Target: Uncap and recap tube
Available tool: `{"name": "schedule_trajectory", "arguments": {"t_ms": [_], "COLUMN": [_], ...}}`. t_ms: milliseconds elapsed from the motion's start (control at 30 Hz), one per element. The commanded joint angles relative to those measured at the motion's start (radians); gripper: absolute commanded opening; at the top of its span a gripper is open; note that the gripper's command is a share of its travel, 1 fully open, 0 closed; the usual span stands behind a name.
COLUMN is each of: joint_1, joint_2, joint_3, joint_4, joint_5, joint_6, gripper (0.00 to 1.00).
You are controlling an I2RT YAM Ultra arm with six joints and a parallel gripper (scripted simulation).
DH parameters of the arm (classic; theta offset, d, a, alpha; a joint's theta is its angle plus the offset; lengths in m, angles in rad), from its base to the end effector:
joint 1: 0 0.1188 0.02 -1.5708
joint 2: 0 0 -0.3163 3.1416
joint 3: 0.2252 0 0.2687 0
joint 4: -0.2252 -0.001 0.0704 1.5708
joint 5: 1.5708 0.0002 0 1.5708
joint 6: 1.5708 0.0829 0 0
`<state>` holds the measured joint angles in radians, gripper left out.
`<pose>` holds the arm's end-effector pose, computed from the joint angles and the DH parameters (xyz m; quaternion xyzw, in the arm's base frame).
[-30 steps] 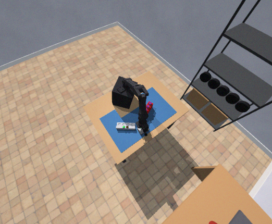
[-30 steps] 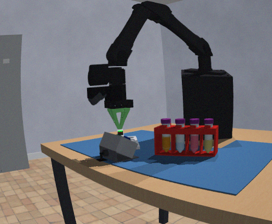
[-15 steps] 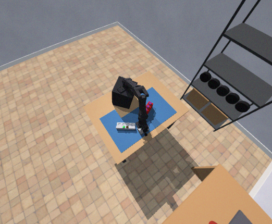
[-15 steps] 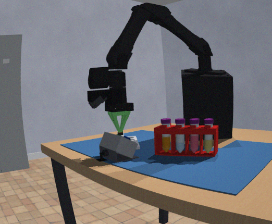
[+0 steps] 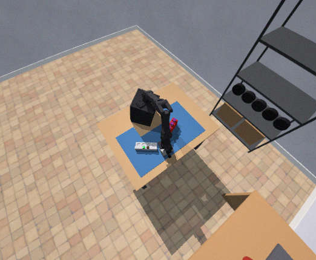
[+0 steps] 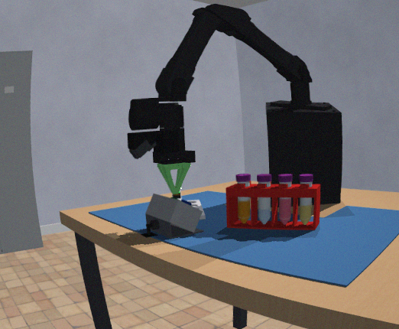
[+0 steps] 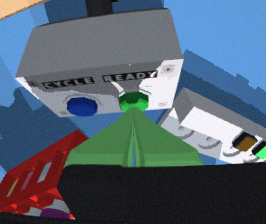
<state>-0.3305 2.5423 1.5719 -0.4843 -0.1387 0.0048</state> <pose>0.4733 -0.1492 -0.0365 0.1622 0.9826 0.0589 0.0683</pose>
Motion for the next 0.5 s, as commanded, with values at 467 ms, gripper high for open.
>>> {"name": "schedule_trajectory", "arguments": {"t_ms": [467], "joint_1": [-0.001], "joint_2": [0.012], "joint_3": [0.011], "joint_4": [0.013], "joint_5": [0.0], "joint_6": [0.001], "gripper": [0.0]}}
